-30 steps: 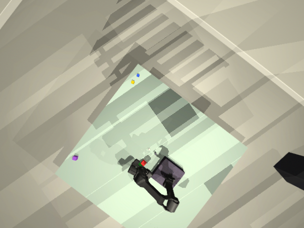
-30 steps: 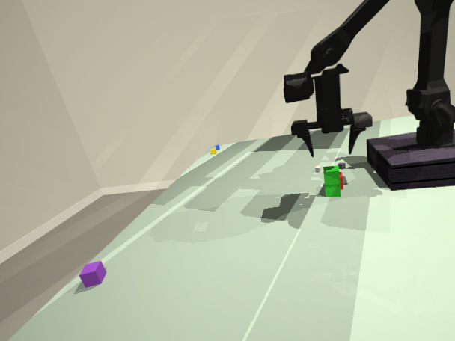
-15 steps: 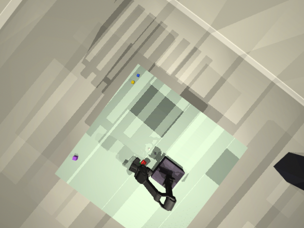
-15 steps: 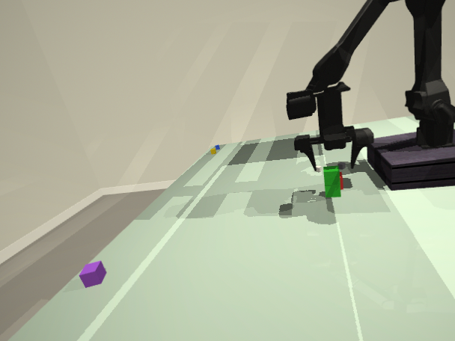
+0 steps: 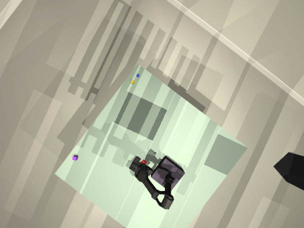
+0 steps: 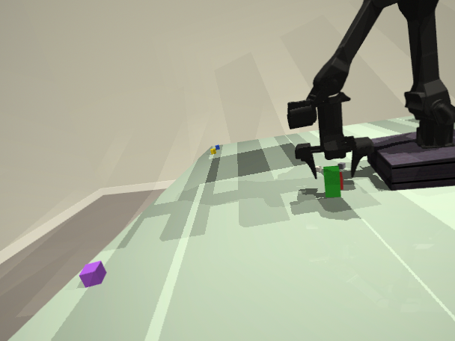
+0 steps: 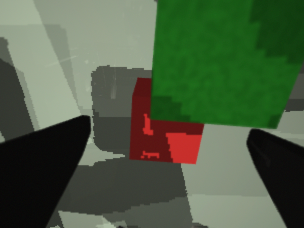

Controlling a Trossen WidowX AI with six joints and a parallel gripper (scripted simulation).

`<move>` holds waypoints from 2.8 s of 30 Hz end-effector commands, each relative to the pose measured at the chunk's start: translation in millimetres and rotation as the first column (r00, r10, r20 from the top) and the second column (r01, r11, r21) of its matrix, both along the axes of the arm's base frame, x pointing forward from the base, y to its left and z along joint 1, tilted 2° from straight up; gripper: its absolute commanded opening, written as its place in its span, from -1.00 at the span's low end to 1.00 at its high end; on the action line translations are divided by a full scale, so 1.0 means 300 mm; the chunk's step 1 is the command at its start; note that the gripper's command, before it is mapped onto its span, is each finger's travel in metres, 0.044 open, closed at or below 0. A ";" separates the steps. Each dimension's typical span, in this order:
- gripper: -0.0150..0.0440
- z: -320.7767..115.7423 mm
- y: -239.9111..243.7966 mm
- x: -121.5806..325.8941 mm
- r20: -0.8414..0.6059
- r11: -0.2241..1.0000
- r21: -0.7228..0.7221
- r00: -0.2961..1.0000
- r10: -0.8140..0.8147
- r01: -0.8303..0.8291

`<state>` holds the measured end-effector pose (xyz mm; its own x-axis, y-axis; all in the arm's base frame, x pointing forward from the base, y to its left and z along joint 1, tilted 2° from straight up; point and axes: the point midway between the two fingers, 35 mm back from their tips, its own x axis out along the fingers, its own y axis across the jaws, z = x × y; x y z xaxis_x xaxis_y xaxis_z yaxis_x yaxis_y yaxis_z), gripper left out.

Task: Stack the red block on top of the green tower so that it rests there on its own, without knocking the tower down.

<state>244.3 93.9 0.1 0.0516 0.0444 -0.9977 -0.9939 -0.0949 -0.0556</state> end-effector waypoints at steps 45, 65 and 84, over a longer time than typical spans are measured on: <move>-0.29 -0.057 -0.002 -0.006 -0.010 1.000 -0.006 1.000 -0.004 0.004; -0.49 0.257 -0.012 -0.018 -0.009 1.000 -0.006 1.000 -0.004 0.004; -0.49 0.331 0.039 -0.015 -0.009 1.000 -0.005 1.000 -0.004 0.004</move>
<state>237.7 96.1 97.5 0.0387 0.0387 -0.9985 -0.9950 -0.0902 -0.0421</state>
